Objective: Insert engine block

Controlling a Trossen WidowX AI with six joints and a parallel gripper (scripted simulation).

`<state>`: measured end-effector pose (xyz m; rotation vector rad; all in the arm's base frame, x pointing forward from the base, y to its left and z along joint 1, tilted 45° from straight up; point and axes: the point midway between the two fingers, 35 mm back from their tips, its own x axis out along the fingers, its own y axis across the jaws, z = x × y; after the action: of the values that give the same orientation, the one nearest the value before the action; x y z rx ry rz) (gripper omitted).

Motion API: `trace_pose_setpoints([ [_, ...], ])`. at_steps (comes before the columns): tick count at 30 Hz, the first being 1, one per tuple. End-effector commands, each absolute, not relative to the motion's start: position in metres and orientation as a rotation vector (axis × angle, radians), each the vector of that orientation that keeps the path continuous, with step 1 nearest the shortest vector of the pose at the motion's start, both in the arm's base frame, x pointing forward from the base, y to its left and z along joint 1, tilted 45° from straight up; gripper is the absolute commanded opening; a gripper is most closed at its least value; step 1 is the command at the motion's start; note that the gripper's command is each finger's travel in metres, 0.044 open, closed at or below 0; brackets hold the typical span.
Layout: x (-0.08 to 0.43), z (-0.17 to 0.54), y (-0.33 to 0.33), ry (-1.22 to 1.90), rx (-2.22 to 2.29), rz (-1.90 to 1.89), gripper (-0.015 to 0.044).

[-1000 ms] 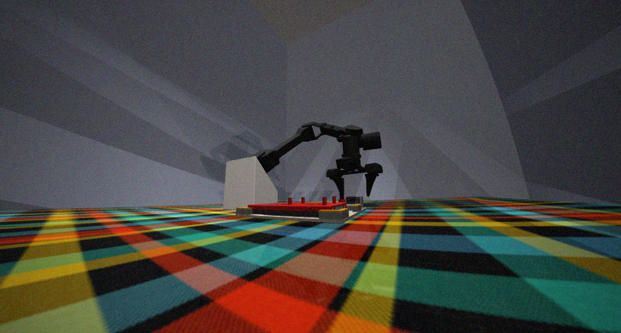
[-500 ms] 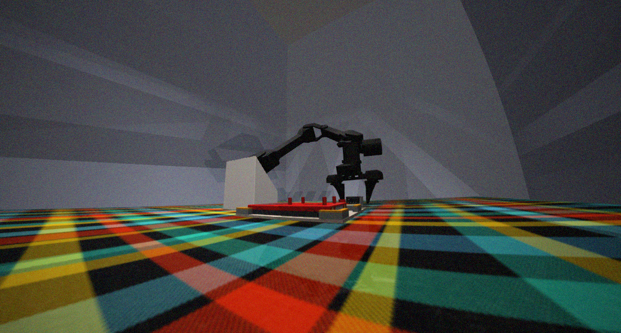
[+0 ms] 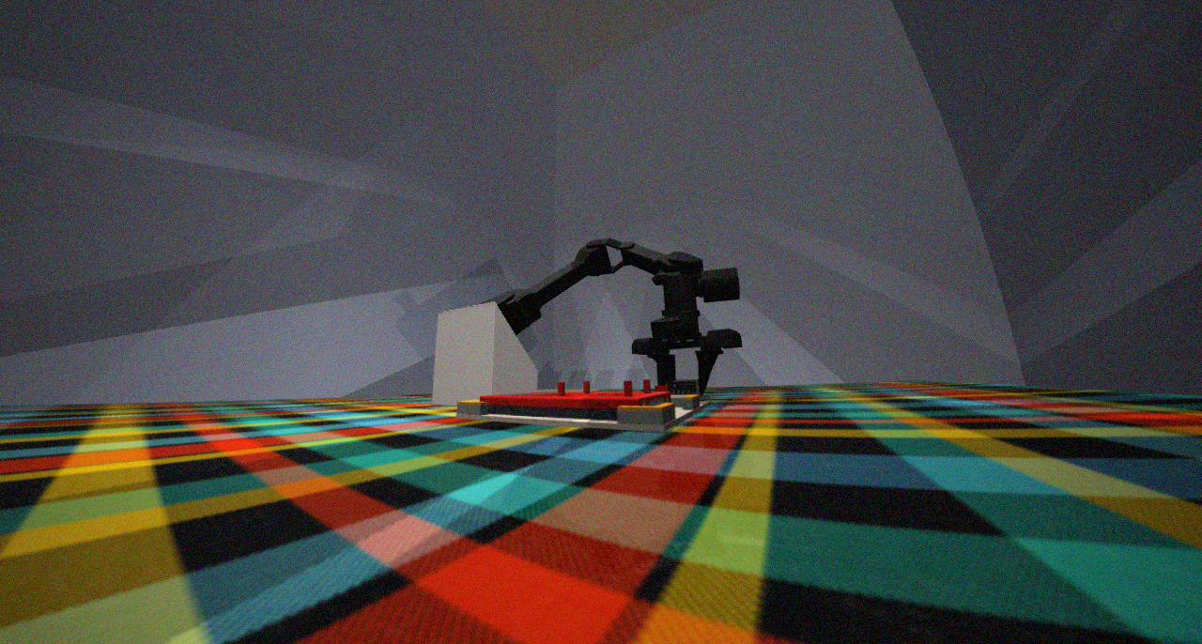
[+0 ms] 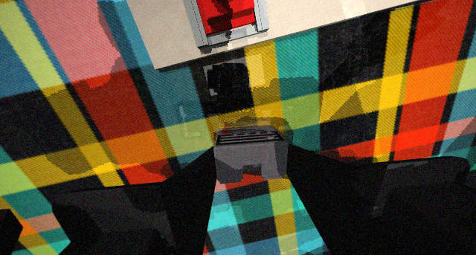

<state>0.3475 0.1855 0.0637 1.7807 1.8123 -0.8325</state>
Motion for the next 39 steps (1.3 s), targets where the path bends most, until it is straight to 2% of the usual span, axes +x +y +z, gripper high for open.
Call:
trace_pose_setpoints([
  [1, 0.35, 0.065, 0.182, 1.801, 1.782, -0.819, 0.0078],
  [4, 0.354, 0.069, 0.175, 1.789, 1.78, -0.795, 0.0],
  [39, 0.356, 0.143, 0.102, 1.802, 1.777, -0.839, 0.0],
])
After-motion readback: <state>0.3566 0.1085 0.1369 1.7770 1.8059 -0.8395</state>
